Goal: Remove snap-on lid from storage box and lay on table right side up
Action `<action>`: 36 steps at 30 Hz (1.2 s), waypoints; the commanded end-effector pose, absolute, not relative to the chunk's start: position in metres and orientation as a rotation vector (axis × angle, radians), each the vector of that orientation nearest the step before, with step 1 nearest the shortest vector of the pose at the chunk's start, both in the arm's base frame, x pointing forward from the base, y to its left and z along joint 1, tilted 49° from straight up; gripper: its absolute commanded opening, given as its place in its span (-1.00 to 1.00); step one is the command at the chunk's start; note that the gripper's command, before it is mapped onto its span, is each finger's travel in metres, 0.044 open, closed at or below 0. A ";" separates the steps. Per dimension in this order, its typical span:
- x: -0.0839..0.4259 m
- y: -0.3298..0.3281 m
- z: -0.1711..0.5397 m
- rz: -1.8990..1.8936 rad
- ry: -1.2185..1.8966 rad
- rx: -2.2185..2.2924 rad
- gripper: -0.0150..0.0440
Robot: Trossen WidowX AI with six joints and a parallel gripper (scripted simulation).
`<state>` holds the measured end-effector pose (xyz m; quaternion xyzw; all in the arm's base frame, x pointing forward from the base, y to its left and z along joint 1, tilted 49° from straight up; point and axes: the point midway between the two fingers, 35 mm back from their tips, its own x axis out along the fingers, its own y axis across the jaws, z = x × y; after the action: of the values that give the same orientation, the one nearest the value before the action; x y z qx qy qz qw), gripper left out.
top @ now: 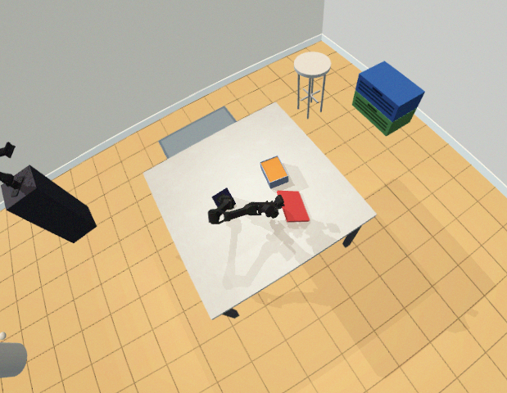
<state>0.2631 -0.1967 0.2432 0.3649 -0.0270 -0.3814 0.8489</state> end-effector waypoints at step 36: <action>0.258 -0.225 0.205 -0.846 -0.012 0.763 -0.49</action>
<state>0.2611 -0.2193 0.2203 0.3625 -0.0217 -0.3848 0.8485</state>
